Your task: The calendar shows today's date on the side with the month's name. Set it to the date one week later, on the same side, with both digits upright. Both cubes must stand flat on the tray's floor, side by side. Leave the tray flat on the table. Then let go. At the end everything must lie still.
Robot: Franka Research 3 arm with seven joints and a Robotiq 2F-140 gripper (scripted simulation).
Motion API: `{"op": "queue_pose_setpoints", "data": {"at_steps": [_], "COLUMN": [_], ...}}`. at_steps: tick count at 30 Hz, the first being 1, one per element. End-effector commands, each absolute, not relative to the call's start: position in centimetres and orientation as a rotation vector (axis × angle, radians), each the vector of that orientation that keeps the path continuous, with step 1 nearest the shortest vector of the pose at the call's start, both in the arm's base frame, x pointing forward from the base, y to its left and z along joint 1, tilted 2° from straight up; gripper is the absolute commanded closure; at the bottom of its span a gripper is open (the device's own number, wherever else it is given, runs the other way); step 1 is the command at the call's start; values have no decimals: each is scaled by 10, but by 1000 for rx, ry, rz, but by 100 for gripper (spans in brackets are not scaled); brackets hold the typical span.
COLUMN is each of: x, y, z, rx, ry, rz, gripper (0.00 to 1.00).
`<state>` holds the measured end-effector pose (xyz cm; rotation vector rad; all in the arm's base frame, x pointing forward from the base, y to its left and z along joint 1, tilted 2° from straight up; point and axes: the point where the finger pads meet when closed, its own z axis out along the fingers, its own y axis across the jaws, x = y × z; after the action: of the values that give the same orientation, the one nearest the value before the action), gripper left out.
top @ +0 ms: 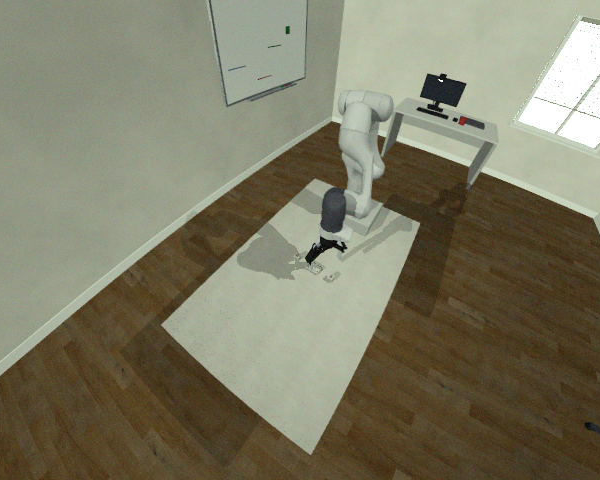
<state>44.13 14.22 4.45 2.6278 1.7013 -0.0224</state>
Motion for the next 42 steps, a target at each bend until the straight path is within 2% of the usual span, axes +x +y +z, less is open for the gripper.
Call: {"op": "queue_pose_setpoints", "data": {"at_steps": [1, 42], "x": [442, 450], "y": [138, 88], "z": [44, 42], "rx": [2751, 3085], "ry": [1460, 383], "rz": [-25, -12], "gripper": [0, 0]}}
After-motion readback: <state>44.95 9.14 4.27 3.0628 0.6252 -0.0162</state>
